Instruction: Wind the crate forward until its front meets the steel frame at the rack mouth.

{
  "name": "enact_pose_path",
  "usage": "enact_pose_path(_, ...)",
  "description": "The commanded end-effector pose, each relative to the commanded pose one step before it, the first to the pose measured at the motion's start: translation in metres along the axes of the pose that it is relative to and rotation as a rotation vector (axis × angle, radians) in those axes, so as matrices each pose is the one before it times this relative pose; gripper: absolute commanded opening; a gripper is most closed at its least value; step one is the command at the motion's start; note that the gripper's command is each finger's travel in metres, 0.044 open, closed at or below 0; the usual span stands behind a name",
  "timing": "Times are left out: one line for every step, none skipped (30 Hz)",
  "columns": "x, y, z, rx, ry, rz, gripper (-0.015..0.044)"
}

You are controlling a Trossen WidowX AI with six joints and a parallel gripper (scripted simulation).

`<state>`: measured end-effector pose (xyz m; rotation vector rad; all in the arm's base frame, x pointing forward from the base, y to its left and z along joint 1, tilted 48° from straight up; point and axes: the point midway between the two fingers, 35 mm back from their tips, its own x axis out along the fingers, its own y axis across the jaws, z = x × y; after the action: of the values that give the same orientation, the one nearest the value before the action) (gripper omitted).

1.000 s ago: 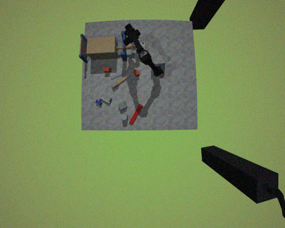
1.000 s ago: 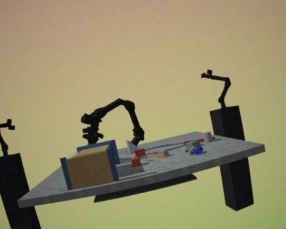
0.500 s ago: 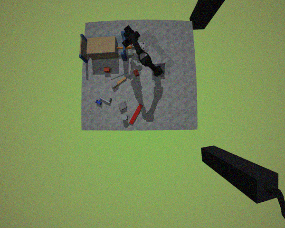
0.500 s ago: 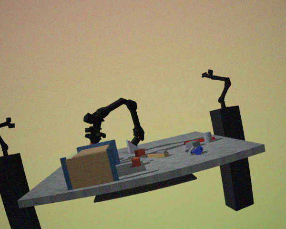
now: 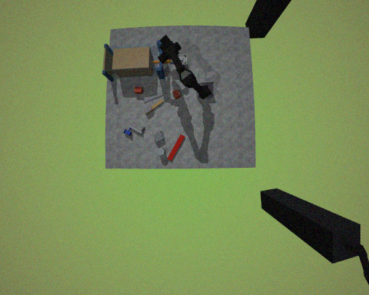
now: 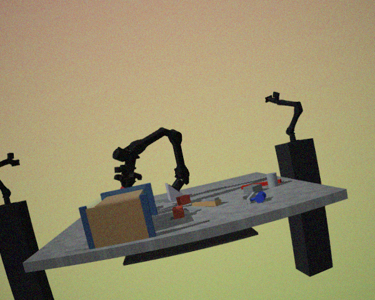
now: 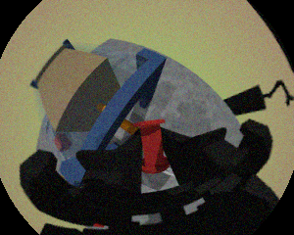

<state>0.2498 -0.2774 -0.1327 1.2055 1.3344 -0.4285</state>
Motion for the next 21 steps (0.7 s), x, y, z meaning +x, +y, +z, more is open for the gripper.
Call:
enact_pose_path(-0.00185, 0.0099, -0.0144, 0.0099, 0.0298, 0.01742, 0.0)
enact_pose_path(-0.00031, 0.00052, -0.00071, 0.0, 0.00006, 0.00002, 0.0)
enact_pose_path(-0.00051, 0.0008, -0.00115, 0.0, 0.00009, 0.00003, 0.0)
enact_pose_path(-0.00032, 0.0005, -0.00072, 0.0, 0.00006, 0.00002, 0.0)
enact_pose_path(-0.00052, 0.00077, -0.00117, 0.0, 0.00009, 0.00003, 0.0)
enact_pose_path(-0.00032, 0.00048, -0.00073, 0.0, 0.00006, 0.00002, 0.0)
enact_pose_path(-0.00053, 0.00074, -0.00119, 0.0, 0.00009, 0.00003, 0.0)
enact_pose_path(-0.00033, 0.00046, -0.00074, 0.0, 0.00006, 0.00002, 0.0)
enact_pose_path(-0.00054, 0.00071, -0.0012, 0.0, 0.00009, 0.00002, 0.0)
enact_pose_path(-0.00033, 0.00044, -0.00075, 0.0, 0.00006, 0.00002, 0.0)
enact_pose_path(-0.00054, 0.00067, -0.00122, 0.0, 0.00009, 0.00002, 0.0)
enact_pose_path(-0.00034, 0.00042, -0.00076, 0.0, 0.00006, 0.00001, 0.0)
enact_pose_path(-0.00055, 0.00064, -0.00124, 0.0, 0.00009, 0.00002, 0.0)
enact_pose_path(-0.00034, 0.0004, -0.00077, 0.0, 0.00006, 0.00001, 0.0)
enact_pose_path(-0.00056, 0.00061, -0.00125, 0.0, 0.00009, 0.00002, 0.0)
enact_pose_path(-0.00034, 0.00037, -0.00078, 0.0, 0.00006, 0.00001, 0.0)
enact_pose_path(-0.00056, 0.00057, -0.00126, 0.0, 0.00009, 0.00002, 0.0)
enact_pose_path(-0.00035, 0.00035, -0.00079, 0.0, 0.00006, 0.00001, 0.0)
enact_pose_path(-0.00057, 0.00054, -0.00128, 0.0, 0.00009, 0.00001, 0.0)
enact_pose_path(-0.00035, 0.00033, -0.00079, 0.0, 0.00006, 0.00001, 0.0)
enact_pose_path(-0.00058, 0.0005, -0.00129, 0.0, 0.00009, 0.00001, 0.0)
